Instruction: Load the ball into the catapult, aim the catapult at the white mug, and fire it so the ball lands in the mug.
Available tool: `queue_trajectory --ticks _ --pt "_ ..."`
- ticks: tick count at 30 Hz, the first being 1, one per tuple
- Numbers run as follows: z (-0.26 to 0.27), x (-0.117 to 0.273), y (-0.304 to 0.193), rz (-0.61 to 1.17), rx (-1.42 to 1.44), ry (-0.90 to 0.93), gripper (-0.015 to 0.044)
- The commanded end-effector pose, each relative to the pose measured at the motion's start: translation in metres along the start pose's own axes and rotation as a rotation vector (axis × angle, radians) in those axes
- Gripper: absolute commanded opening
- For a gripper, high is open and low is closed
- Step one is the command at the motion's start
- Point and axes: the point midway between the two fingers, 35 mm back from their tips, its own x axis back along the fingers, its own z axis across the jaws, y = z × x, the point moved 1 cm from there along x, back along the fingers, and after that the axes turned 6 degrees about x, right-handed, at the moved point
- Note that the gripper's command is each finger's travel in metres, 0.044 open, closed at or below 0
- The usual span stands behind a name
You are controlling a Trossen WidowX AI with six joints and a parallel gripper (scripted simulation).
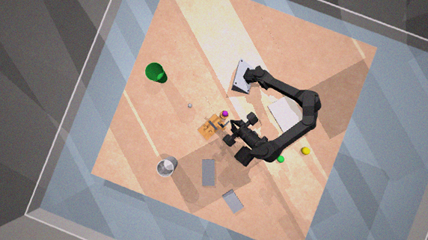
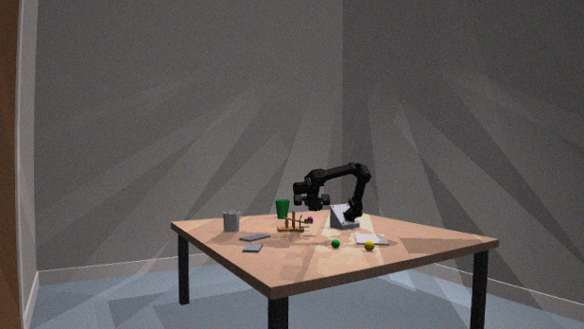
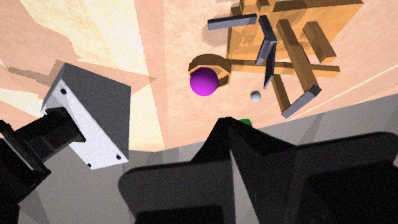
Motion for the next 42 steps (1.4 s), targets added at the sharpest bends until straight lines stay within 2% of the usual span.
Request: queue_trajectory --ticks 1,42 --pt "-0.001 -0.005 0.004 0.002 -0.003 0.002 0.0" --pt "-0.009 -0.051 0.052 -0.001 -0.002 0.001 0.0"
